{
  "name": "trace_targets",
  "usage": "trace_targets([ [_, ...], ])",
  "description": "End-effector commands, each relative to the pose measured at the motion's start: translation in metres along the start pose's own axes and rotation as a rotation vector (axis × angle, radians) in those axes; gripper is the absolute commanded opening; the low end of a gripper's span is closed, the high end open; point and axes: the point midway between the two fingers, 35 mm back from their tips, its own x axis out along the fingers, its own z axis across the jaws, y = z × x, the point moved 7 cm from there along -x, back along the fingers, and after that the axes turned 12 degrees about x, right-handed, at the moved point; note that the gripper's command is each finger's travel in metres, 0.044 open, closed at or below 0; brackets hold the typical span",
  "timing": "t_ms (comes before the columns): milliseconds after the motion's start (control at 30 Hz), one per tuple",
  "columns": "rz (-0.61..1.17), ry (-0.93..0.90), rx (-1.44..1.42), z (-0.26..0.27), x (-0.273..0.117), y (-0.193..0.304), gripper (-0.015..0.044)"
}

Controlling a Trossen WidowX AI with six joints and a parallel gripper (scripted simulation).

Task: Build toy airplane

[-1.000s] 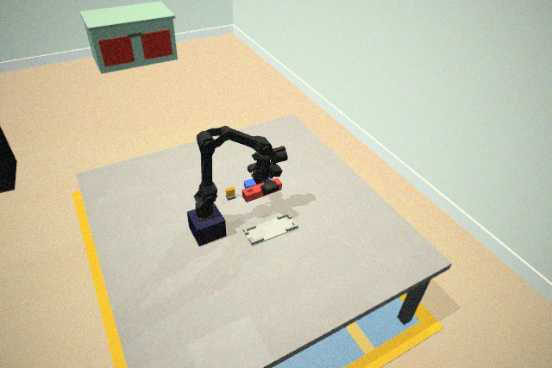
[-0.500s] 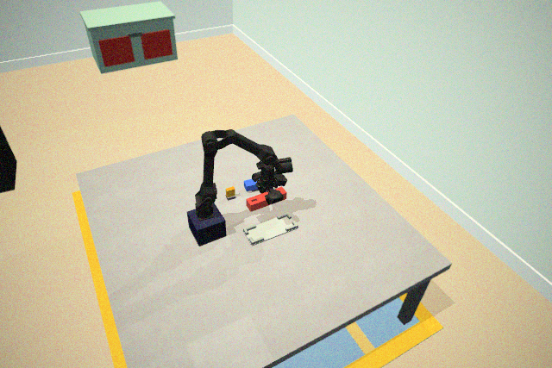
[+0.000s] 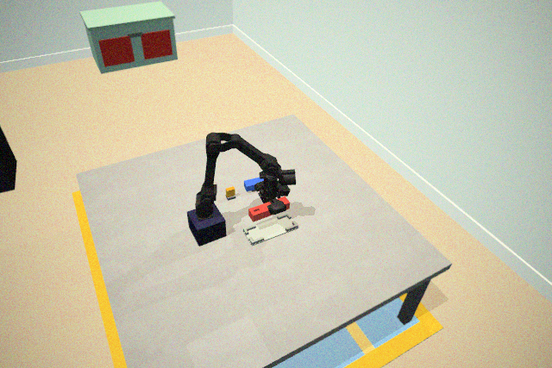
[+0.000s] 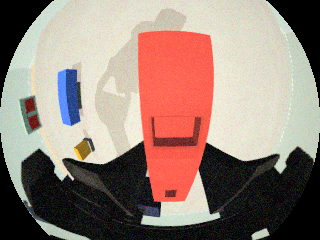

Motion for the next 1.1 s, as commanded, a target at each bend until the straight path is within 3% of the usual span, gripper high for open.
trace_targets([
  [0,0.003,-0.004,0.000,-0.013,0.007,0.002,0.0000],
  [467,0.000,-0.003,0.011,-0.048,0.020,0.010,0.0000],
  [733,0.000,-0.003,0.011,-0.048,0.020,0.010,0.0196],
  [1067,0.000,-0.003,0.011,-0.048,0.020,0.010,0.0196],
])
